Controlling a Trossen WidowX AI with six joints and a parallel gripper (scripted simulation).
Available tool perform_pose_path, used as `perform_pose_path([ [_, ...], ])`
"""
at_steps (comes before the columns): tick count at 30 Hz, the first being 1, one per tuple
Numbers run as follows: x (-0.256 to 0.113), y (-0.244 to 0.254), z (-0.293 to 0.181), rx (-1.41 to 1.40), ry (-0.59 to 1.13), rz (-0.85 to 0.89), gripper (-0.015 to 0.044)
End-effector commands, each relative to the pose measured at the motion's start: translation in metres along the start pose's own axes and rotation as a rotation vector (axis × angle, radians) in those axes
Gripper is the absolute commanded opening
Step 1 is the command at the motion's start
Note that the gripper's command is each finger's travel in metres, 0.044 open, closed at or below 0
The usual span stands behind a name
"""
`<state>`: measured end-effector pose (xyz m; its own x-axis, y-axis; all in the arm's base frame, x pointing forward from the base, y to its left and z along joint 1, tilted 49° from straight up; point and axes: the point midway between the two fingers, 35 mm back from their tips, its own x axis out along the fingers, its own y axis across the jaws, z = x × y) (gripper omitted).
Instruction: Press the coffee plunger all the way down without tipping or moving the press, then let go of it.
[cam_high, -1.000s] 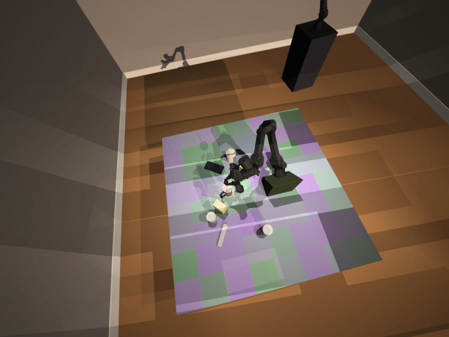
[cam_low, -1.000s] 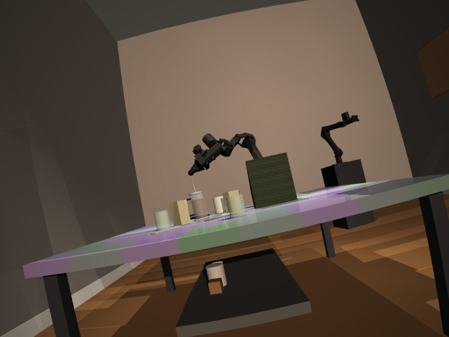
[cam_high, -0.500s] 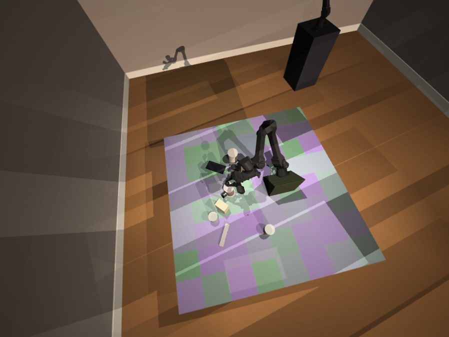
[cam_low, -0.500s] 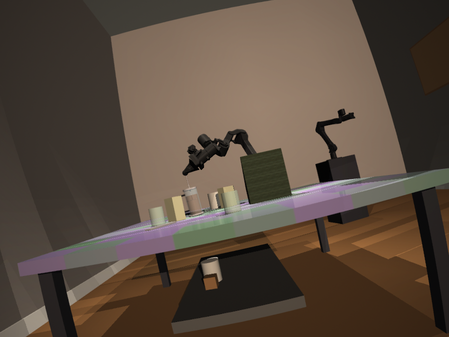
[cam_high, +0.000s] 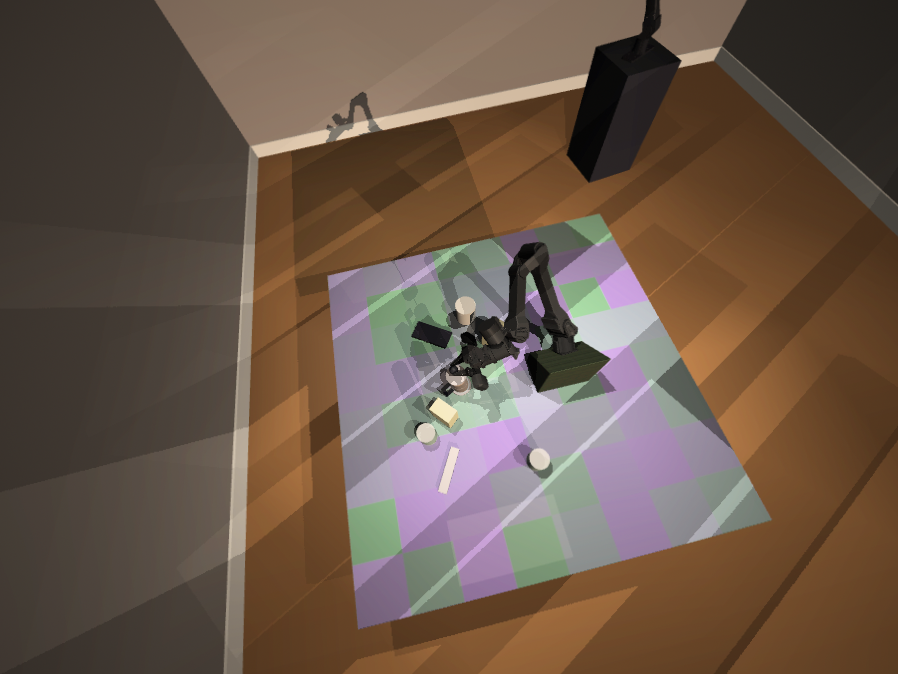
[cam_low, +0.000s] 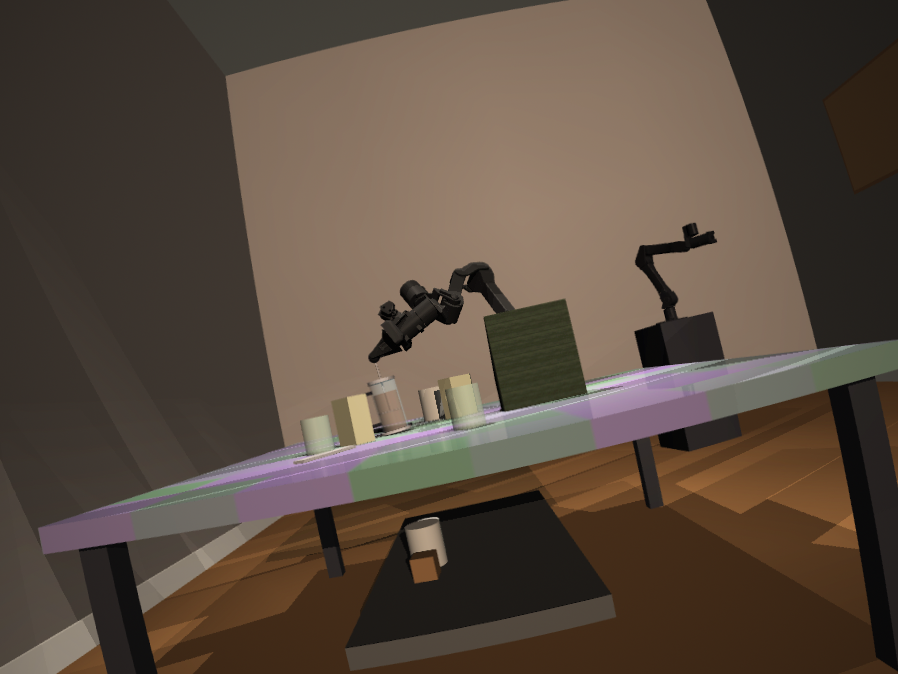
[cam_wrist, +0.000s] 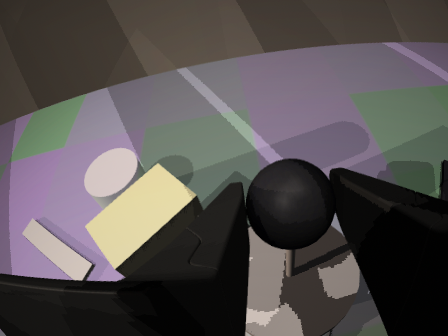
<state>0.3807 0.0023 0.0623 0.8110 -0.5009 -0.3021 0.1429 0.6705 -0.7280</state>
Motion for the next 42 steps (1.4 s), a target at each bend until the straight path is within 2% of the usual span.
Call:
perform_pose_path([
  [1, 0.009, 0.000, -0.024, -0.026, 0.046, -0.004, 0.0115],
  [42, 0.021, 0.002, -0.022, -0.027, 0.044, -0.006, 0.0115],
])
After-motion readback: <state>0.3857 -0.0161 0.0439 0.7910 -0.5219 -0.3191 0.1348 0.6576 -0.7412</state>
